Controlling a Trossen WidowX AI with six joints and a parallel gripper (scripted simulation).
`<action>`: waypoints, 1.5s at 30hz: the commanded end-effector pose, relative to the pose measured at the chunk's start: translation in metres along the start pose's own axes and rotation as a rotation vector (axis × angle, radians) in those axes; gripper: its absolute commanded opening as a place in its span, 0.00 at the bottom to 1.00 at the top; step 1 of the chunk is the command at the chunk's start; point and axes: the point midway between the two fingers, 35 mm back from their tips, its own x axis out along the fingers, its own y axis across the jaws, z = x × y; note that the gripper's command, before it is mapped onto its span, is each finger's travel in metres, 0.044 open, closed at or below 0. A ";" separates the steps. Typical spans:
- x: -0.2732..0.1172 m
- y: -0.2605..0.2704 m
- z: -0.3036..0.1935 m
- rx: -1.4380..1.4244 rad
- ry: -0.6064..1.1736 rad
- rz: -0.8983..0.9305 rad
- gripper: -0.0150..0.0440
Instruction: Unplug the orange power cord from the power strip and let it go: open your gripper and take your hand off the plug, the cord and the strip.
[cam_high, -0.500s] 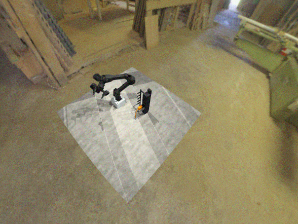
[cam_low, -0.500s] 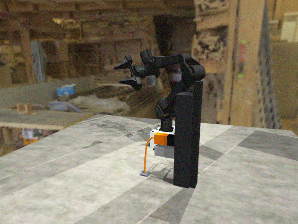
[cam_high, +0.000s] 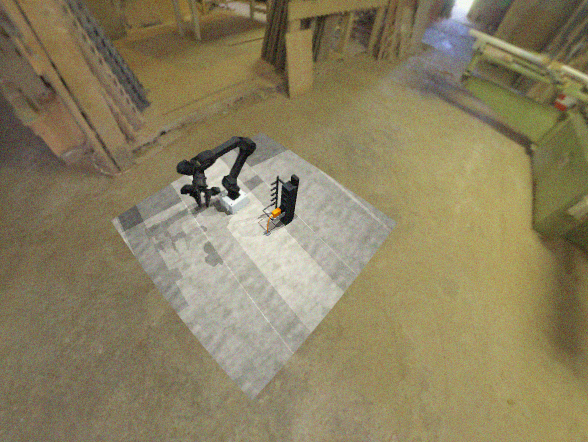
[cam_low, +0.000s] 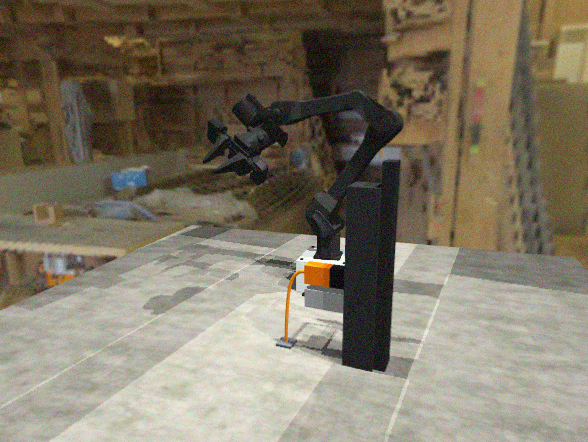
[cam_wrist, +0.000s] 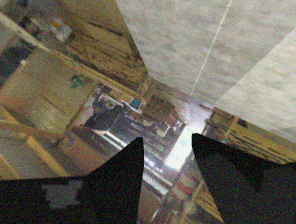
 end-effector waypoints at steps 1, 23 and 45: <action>0.028 -0.014 -0.010 -0.018 -0.011 -0.148 0.53; 0.117 -0.198 -0.099 -0.649 -0.166 -0.989 0.53; 0.094 -0.299 -0.135 -1.152 -0.261 -1.219 0.53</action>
